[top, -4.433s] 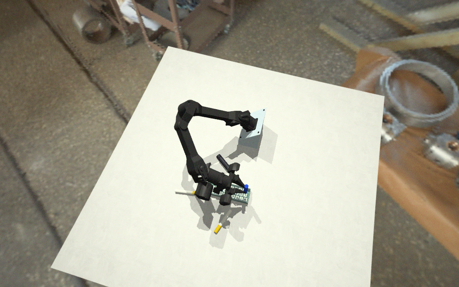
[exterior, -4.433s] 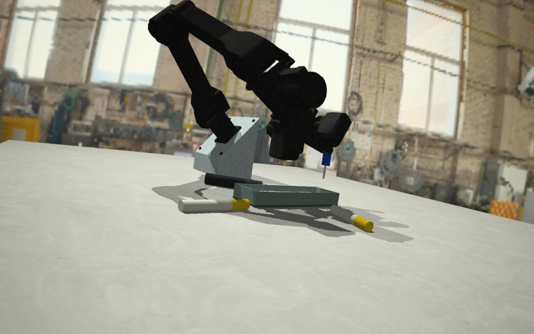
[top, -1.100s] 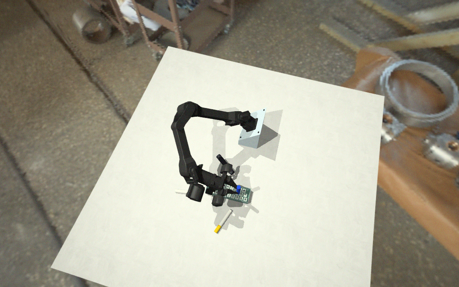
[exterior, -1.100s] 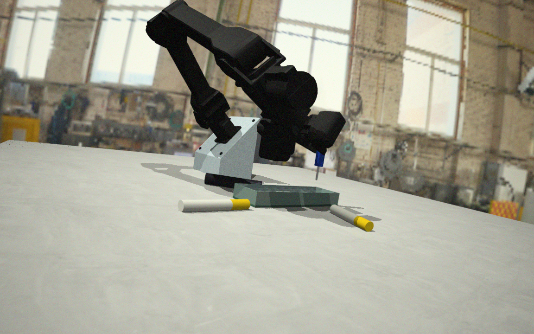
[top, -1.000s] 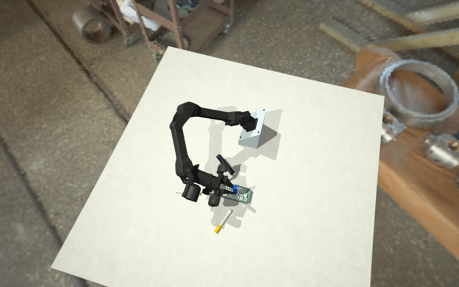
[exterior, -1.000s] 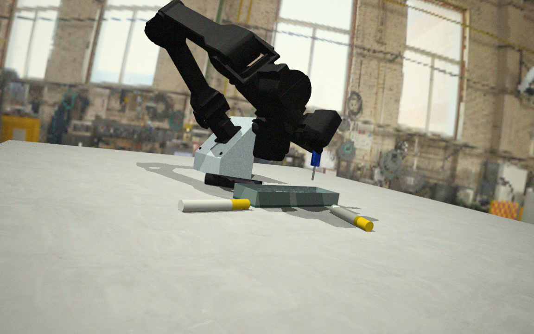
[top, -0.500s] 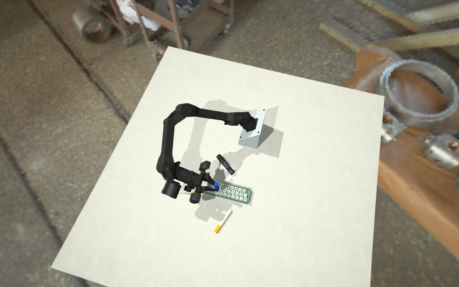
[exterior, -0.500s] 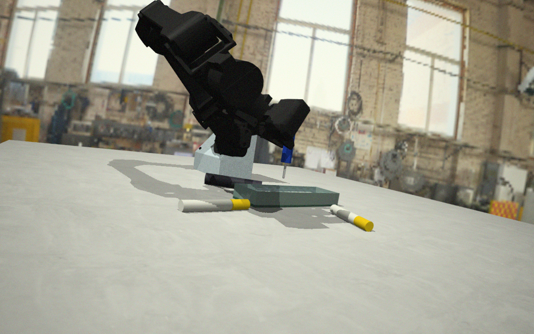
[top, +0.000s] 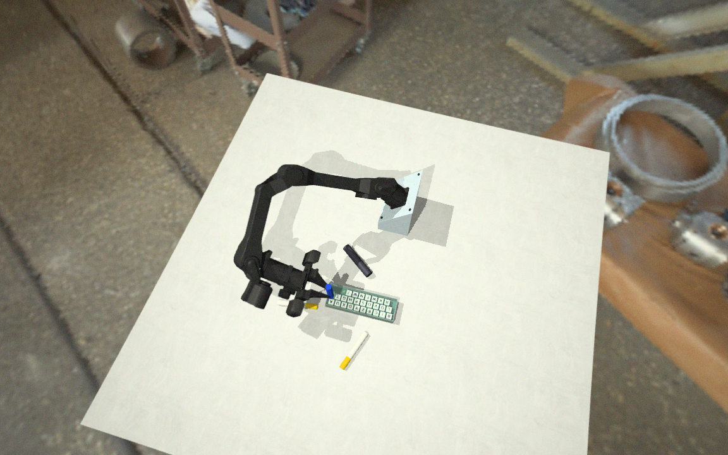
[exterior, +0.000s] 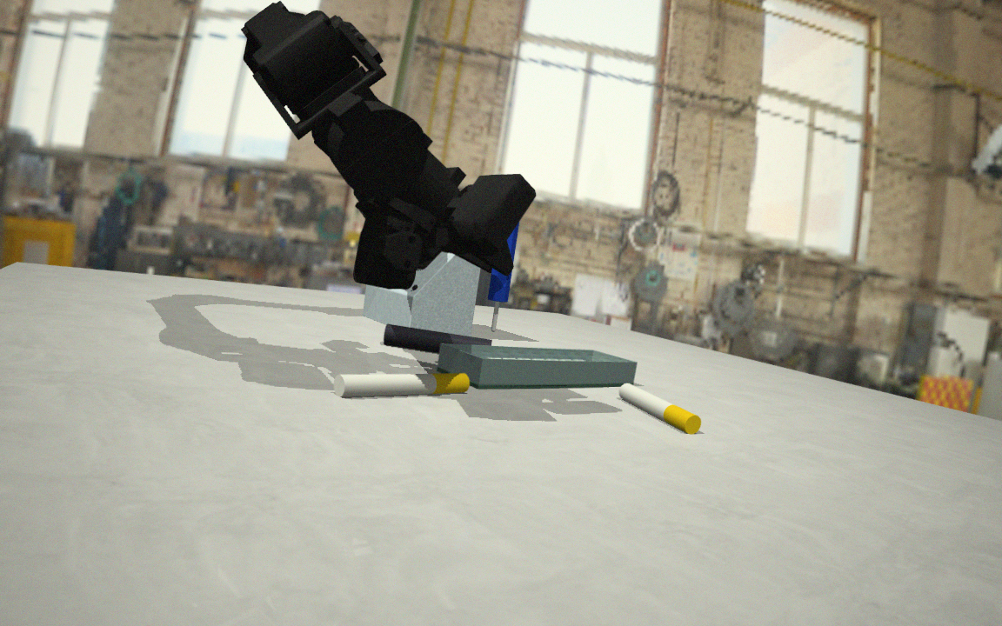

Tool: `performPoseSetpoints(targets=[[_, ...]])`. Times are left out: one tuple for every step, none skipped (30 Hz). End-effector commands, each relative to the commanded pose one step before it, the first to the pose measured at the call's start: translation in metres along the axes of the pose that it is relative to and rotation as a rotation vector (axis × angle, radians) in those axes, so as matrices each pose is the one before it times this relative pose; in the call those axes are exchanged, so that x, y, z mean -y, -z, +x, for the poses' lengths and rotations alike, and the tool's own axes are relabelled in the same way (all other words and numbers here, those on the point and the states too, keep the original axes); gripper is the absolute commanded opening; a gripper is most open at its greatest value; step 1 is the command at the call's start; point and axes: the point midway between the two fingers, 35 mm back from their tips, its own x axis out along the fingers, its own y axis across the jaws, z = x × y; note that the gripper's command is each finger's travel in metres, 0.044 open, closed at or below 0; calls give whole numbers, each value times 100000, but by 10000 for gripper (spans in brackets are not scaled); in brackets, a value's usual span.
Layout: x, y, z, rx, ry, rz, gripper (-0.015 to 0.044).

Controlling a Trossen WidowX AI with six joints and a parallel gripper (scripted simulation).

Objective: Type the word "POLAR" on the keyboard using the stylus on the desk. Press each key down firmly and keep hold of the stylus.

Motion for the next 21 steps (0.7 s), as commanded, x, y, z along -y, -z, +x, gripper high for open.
performPoseSetpoints(targets=[[25,-1325,702,397,181,-177,0],[6,-117,71,4,1,0,0],[0,0,0,0,0,0,0],[0,0,0,0,0,0,0],[0,0,0,0,0,0,0],[0,0,0,0,0,0,0],[0,0,0,0,0,0,0],[-23,-44,28,5,-1,0,26],[-50,-94,61,11,-2,0,53],[-31,-60,39,7,-1,0,79],[0,0,0,0,0,0,81],[0,0,0,0,0,0,81],[0,0,0,0,0,0,81],[0,0,0,0,0,0,81],[0,0,0,0,0,0,81],[0,0,0,0,0,0,81],[0,0,0,0,0,0,81],[0,0,0,0,0,0,81],[0,0,0,0,0,0,81],[0,0,0,0,0,0,81],[0,0,0,0,0,0,81]])
